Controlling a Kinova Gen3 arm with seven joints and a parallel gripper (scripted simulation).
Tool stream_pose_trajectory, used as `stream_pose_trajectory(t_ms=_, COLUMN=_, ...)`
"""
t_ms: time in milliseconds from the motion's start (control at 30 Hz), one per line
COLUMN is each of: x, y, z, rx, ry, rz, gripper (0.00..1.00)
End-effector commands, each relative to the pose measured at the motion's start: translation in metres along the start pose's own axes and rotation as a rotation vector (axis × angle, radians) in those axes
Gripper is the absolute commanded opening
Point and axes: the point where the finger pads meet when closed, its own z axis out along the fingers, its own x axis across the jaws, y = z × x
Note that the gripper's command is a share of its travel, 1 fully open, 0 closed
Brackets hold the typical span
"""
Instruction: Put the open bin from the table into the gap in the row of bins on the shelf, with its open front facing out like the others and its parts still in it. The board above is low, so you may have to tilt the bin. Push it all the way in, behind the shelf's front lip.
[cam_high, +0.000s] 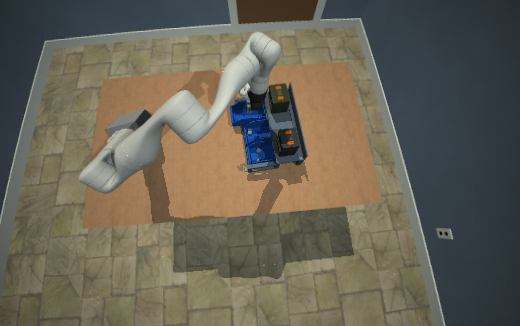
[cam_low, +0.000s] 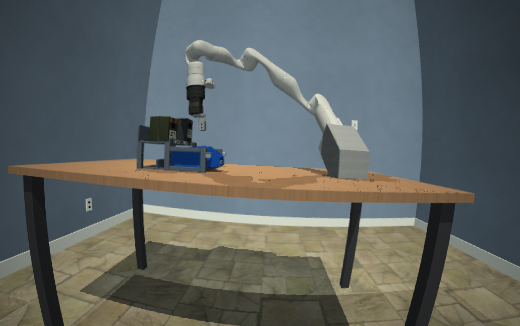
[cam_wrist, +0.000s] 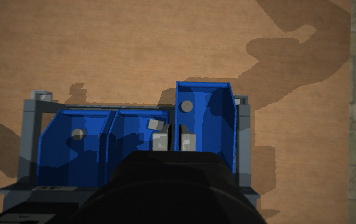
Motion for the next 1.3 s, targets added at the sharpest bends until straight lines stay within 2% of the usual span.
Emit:
stream_pose_trajectory(t_ms=0, x=0.0007, y=0.0004, z=-0.003, rx=-0.004, ry=0.002, rz=0.0, gripper=0.32)
stream_pose_trajectory(t_ms=500, x=0.0007, y=0.0003, z=-0.0043, rx=-0.004, ry=0.002, rz=0.0, gripper=0.32)
stream_pose_trajectory(t_ms=533, x=0.0007, y=0.0003, z=-0.0043, rx=-0.004, ry=0.002, rz=0.0, gripper=0.0)
stream_pose_trajectory(t_ms=1267, x=0.0007, y=0.0003, z=-0.0043, rx=-0.004, ry=0.002, rz=0.0, gripper=0.0)
